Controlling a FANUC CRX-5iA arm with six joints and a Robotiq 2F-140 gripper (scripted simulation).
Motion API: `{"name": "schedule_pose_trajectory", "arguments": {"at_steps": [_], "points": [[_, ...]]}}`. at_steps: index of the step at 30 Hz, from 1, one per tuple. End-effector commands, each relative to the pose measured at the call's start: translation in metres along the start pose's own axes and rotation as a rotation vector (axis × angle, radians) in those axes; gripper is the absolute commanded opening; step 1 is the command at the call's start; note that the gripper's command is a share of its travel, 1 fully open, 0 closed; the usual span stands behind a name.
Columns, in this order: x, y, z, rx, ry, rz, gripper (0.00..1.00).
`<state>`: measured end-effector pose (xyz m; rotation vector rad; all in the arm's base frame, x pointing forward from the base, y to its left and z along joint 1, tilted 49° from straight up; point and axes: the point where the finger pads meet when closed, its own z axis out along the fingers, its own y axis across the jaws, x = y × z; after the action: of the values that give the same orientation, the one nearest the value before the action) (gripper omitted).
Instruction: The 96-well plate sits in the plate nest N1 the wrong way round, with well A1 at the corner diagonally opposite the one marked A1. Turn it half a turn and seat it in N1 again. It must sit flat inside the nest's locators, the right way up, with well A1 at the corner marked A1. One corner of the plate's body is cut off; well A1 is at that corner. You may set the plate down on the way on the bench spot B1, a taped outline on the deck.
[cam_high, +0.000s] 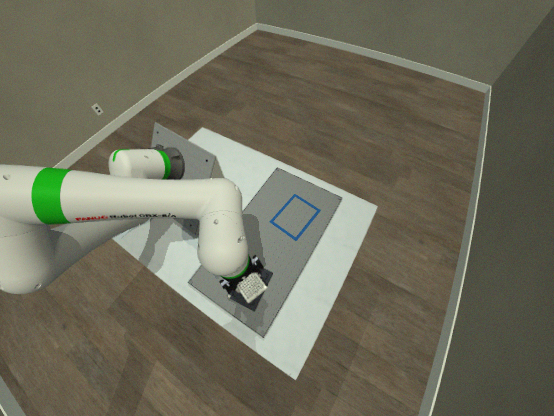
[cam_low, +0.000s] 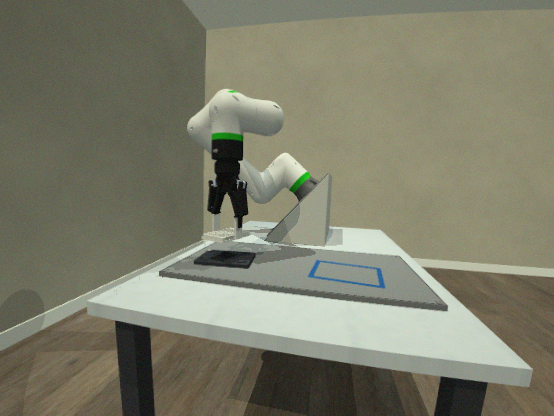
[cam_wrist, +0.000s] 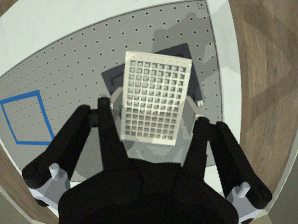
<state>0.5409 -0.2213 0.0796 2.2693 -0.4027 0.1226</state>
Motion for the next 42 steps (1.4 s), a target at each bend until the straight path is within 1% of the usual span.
{"name": "schedule_pose_trajectory", "arguments": {"at_steps": [1, 2, 17, 19, 33, 42], "points": [[0.0001, -0.0002, -0.0002, -0.005, 0.007, 0.126, 0.00], [0.0001, -0.0002, -0.0002, -0.005, 0.007, 0.126, 0.00], [0.0002, -0.0002, -0.0002, -0.003, 0.009, 0.626, 0.00], [0.0002, -0.0002, -0.0002, -0.003, 0.009, 0.626, 0.00], [0.0002, -0.0002, -0.0002, -0.001, 0.009, 1.093, 0.00], [0.0002, -0.0002, -0.0002, -0.001, 0.009, 1.108, 0.00]]}}
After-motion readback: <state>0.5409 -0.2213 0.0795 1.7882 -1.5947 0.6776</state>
